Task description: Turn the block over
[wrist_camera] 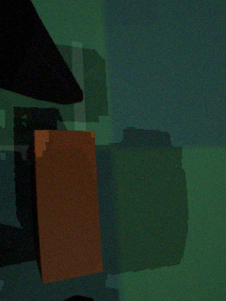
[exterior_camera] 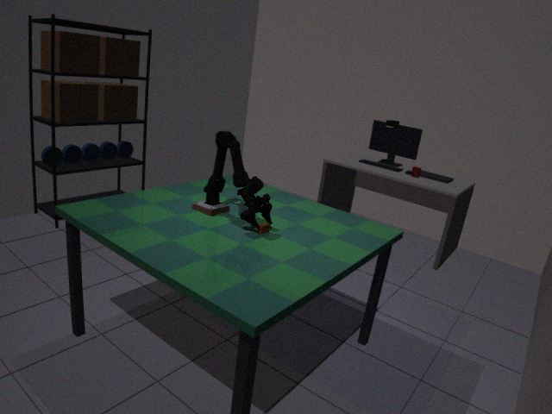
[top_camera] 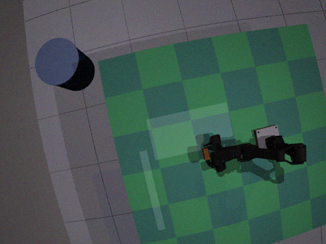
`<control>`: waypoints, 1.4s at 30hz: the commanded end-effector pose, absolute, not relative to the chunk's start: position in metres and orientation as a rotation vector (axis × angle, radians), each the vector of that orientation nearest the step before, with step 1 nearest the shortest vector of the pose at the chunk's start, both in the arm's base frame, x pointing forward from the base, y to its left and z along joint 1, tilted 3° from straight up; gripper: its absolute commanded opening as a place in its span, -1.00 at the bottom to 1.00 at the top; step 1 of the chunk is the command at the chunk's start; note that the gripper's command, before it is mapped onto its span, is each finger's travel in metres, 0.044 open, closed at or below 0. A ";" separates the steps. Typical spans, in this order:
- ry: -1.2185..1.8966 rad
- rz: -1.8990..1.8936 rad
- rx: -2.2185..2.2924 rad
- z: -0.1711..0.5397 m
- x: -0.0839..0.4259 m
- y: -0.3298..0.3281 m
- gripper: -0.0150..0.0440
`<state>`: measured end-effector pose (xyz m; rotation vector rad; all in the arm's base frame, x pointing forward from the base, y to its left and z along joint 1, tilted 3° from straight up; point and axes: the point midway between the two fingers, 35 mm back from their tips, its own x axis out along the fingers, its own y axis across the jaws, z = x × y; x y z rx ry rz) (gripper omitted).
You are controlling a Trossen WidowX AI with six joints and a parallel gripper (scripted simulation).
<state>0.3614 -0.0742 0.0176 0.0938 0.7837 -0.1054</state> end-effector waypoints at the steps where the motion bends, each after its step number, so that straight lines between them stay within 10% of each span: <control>1: 0.941 -0.104 0.085 0.073 0.338 -0.071 1.00; 42: 1.573 -0.080 0.122 0.087 0.380 -0.080 1.00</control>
